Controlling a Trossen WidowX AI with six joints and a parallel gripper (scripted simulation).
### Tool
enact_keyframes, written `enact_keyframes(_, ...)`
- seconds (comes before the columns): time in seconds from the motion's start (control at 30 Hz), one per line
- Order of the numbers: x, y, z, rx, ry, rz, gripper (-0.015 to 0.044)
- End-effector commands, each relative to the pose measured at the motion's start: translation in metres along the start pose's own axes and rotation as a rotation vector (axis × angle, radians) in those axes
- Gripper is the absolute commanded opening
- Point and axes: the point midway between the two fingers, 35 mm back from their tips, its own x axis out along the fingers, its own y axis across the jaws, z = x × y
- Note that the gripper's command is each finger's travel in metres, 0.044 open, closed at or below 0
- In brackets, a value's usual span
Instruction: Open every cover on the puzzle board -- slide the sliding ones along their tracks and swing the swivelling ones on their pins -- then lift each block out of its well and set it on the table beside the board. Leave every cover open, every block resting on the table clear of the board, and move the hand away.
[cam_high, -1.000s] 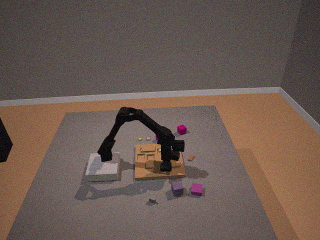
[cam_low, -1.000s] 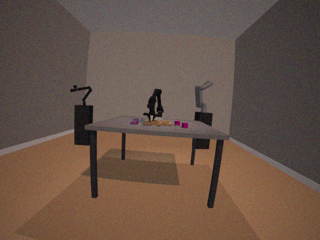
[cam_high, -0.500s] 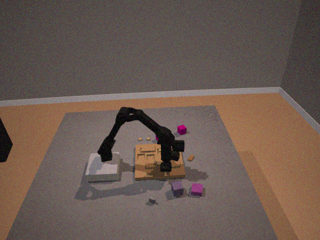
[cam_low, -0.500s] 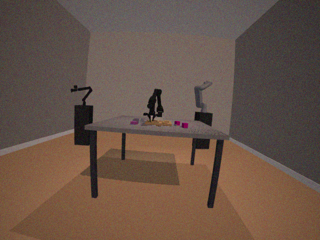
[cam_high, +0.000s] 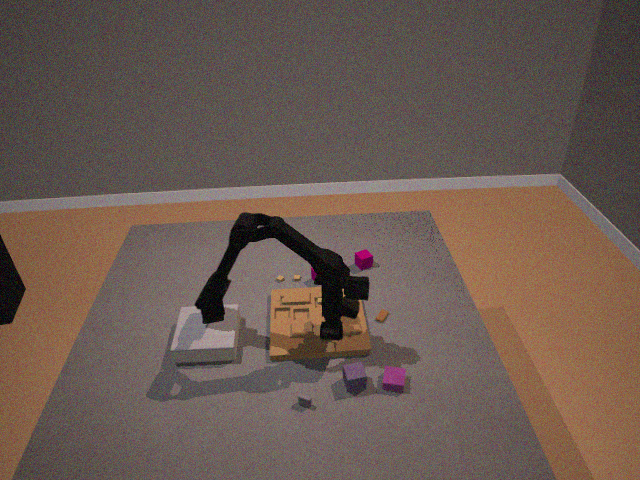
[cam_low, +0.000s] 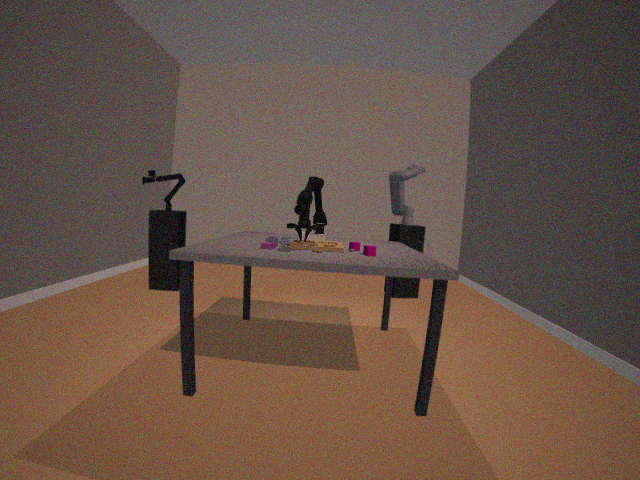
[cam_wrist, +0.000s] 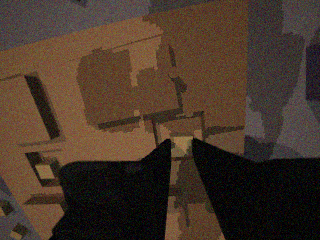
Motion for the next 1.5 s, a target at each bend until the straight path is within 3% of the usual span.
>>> enact_keyframes(0.0, -0.005, 0.000, 0.002, 0.001, -0.003, -0.001, 0.0080)
enact_keyframes(1.47, -0.079, -0.014, -0.003, 0.003, 0.002, -0.003, 0.0080)
